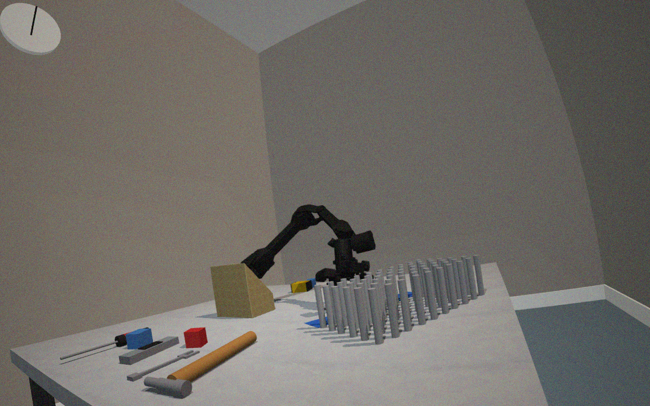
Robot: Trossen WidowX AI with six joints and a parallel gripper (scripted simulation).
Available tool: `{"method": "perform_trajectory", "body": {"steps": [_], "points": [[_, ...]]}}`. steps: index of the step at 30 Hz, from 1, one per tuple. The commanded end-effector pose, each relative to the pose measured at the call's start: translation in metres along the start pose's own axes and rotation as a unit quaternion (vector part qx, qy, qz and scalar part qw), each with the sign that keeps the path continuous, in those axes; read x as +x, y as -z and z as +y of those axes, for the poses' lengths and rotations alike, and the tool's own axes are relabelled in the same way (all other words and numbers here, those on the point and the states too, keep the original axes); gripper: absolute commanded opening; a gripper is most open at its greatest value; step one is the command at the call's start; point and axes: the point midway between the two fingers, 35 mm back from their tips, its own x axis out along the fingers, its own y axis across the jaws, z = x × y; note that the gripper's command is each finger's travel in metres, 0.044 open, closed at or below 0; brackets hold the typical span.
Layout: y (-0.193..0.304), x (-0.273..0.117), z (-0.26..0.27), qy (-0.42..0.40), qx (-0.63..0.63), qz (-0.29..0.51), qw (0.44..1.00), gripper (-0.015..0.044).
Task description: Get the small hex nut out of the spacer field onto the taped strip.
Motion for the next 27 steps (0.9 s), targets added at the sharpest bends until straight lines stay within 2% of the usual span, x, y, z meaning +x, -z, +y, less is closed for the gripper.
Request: {"method": "perform_trajectory", "body": {"steps": [1, 27], "points": [[0.003, -0.001, 0.000, 0.000, 0.002, 0.000, 1.000, 0.0000], [0.018, -0.006, 0.000, 0.000, 0.002, 0.001, 1.000, 0.0000]]}}
